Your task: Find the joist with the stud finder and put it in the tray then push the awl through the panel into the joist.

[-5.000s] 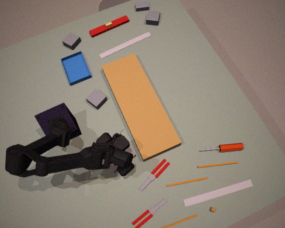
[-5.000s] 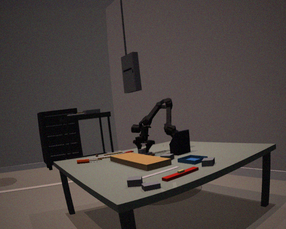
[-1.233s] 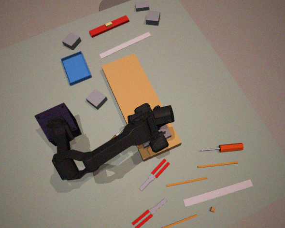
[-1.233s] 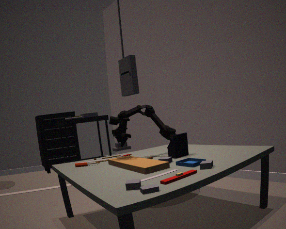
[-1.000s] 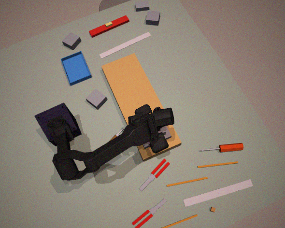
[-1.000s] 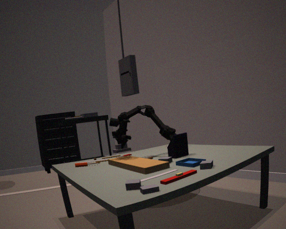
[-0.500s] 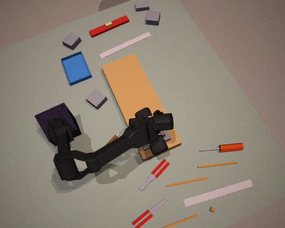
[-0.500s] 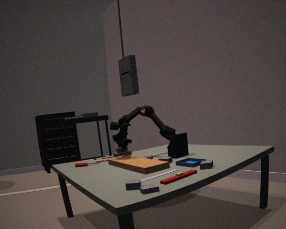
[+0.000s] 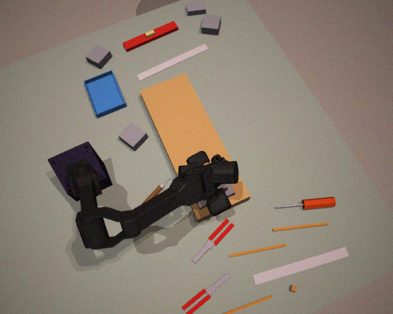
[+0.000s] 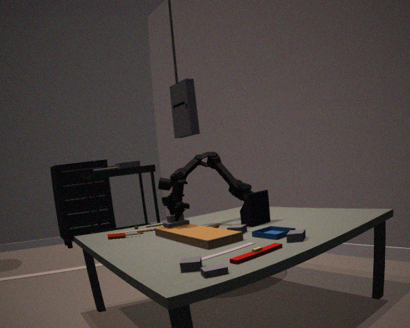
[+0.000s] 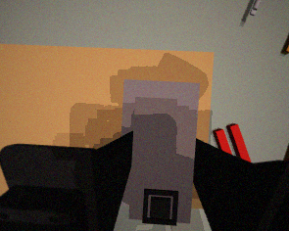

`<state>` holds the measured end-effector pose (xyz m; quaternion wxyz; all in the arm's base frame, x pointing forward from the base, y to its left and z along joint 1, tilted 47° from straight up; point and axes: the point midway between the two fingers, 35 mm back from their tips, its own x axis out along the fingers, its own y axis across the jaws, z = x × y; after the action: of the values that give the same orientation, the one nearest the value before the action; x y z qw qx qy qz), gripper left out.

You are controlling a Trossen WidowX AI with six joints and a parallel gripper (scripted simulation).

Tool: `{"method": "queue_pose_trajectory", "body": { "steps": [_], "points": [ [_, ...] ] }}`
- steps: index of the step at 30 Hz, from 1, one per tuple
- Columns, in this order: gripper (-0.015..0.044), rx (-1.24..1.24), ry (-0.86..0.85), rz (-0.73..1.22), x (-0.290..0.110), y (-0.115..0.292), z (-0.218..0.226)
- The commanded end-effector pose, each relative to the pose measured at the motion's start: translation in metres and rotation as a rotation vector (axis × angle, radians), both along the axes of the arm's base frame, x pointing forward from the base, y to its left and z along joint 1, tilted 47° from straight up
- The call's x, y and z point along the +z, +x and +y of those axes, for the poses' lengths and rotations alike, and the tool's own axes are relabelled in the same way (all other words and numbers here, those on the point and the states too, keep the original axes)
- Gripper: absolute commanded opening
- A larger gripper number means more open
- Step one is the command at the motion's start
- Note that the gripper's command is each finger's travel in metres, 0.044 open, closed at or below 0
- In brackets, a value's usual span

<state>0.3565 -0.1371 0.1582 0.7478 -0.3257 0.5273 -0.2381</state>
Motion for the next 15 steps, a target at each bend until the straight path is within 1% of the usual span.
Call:
{"method": "queue_pose_trajectory", "body": {
  "steps": [1, 15],
  "points": [
    [0.0, 0.009, 0.001, -0.001, -0.003, 0.001, -0.002],
    [0.0, 0.009, 0.002, -0.001, -0.019, 0.001, 0.01]
  ]
}}
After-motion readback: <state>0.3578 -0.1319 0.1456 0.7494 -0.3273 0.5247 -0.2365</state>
